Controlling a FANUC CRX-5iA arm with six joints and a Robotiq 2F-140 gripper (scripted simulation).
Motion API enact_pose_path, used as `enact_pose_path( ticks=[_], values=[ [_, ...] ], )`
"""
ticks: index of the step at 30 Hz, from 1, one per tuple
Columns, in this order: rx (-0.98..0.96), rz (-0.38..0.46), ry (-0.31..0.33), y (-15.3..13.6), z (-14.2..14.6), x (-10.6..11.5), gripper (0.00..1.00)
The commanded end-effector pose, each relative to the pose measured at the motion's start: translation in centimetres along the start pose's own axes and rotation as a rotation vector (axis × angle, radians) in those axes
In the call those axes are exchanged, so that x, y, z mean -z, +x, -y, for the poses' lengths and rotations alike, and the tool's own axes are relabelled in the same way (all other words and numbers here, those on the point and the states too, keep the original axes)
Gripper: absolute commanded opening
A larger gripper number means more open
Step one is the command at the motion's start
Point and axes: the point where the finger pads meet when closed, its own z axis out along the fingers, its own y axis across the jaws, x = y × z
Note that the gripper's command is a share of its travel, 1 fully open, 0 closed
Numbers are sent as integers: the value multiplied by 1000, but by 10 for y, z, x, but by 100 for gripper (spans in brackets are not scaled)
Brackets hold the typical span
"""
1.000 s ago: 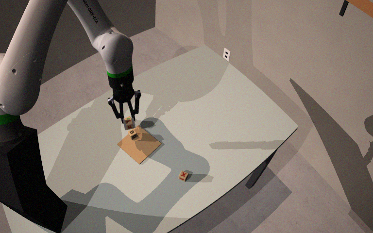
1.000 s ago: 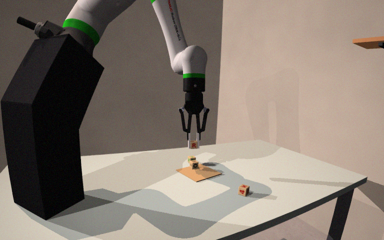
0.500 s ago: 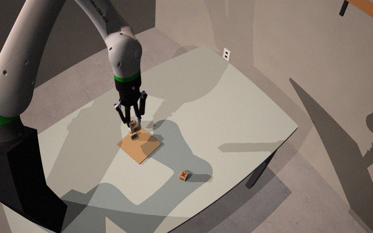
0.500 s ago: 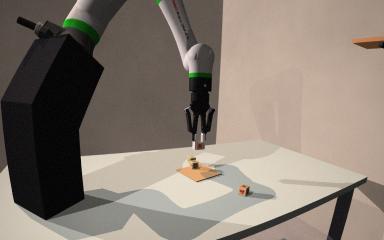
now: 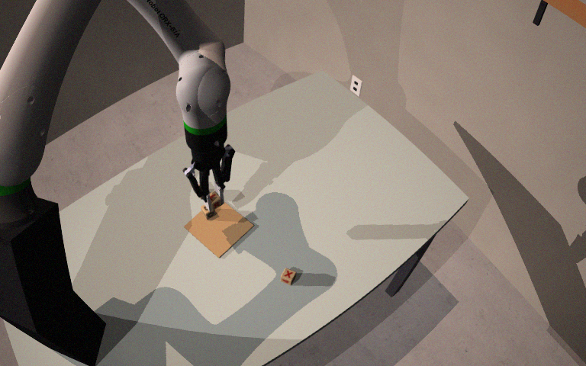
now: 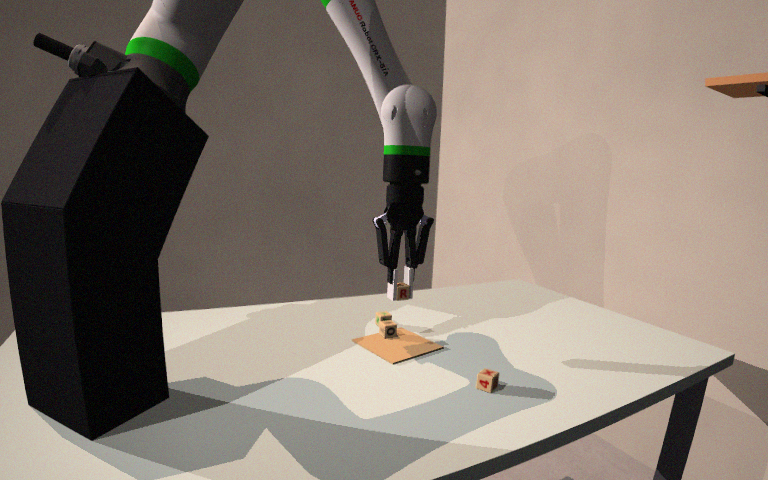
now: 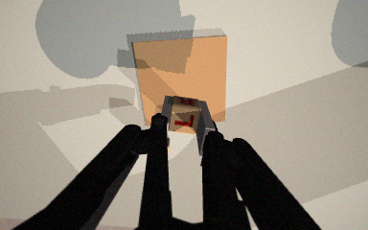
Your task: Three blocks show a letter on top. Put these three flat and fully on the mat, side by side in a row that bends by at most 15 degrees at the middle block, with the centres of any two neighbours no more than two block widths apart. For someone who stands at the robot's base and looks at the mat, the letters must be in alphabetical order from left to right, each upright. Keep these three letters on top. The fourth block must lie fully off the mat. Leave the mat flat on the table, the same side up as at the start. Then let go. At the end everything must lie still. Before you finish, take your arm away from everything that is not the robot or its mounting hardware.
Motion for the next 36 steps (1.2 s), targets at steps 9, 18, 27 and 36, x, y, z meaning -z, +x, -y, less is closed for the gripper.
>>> enact_pose_path(
  ticks=[9,18,27,36],
  values=[
    [0,1,0,0,0,-10,16],
    [0,1,0,1,0,-38,16],
    [0,1,0,1,0,-80,16],
    [0,1,0,1,0,-95,16]
  ],
)
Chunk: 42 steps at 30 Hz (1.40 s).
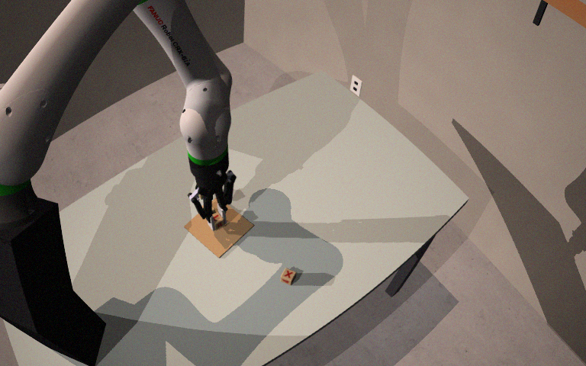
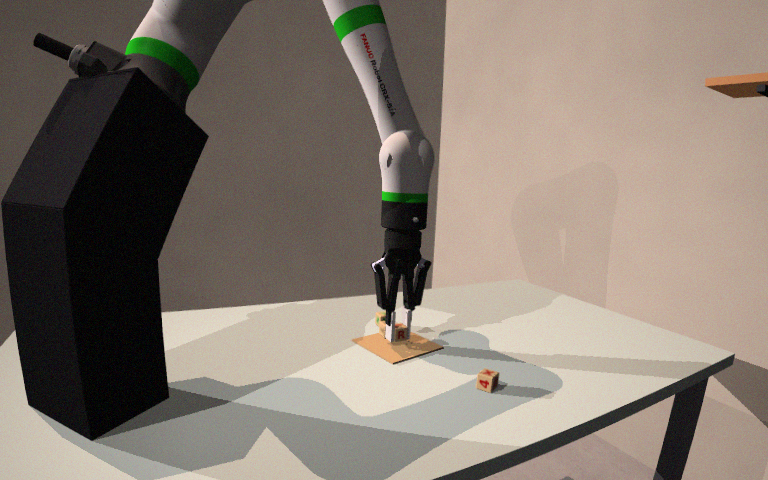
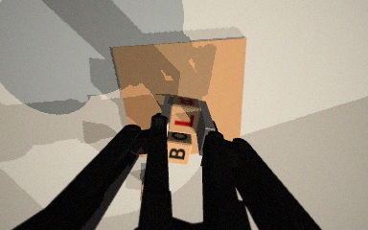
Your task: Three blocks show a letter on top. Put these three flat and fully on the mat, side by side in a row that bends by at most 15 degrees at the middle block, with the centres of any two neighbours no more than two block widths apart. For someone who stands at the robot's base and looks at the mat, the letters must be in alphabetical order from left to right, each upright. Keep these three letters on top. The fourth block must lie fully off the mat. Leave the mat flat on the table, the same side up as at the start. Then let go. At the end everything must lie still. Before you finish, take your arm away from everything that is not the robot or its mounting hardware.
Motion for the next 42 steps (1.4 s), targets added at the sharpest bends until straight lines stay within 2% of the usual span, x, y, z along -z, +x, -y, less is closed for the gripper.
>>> enact_pose_path(
  ticks=[1,42],
  values=[
    [0,0,0,0,0,-5,16],
    [0,0,0,0,0,-10,16]
  ],
)
